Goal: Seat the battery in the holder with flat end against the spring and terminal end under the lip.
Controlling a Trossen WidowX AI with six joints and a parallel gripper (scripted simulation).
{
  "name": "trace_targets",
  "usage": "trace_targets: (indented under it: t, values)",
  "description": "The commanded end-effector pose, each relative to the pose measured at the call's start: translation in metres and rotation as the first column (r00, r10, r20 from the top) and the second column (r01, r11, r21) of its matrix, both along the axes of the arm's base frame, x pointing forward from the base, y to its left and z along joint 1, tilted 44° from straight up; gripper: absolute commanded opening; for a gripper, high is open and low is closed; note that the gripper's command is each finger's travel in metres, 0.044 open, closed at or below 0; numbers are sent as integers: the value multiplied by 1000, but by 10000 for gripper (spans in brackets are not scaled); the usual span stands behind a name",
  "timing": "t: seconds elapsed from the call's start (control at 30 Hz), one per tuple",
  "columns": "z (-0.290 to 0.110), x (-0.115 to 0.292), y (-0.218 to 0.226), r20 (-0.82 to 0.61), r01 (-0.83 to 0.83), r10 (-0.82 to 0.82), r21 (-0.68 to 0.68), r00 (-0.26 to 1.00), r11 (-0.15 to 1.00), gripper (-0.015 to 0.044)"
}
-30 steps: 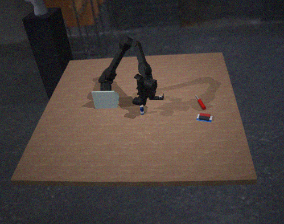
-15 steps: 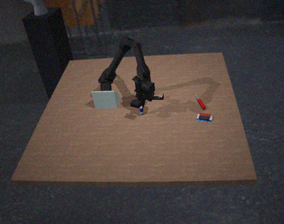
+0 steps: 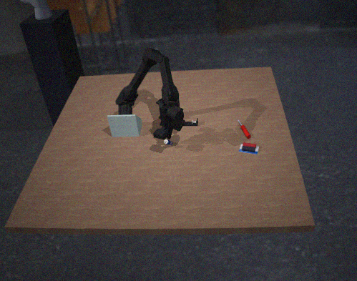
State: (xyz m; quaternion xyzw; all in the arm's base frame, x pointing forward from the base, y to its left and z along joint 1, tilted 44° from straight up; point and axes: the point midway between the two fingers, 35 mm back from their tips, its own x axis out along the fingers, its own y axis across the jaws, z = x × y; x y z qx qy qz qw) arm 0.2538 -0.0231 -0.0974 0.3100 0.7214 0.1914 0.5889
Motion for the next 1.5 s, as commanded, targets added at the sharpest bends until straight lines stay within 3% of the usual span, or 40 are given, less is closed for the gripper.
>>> trace_targets:
  t: [0.0,0.17,0.43,0.83,0.97,1.13,1.27,1.4,1.47]
  values:
    - [-5,0,-6,6,-3,3,-3,1000,1000,0]
    - [0,0,-10,0,0,0,-1,1000,1000,0]
    - [49,7,-63,5,-3,3,-6,1000,1000,0]
    - [49,7,-64,2,6,-6,-5,1000,1000,0]
    - [40,6,-59,167,-175,172,7,971,984,105]
    - [20,3,-50,477,-513,475,-59,740,857,235]
    - [5,0,-42,658,-708,623,-189,422,680,235]
    - [-8,-4,-34,748,-802,661,-358,60,478,235]
    - [-11,-4,-33,754,-808,657,-389,-3,443,235]
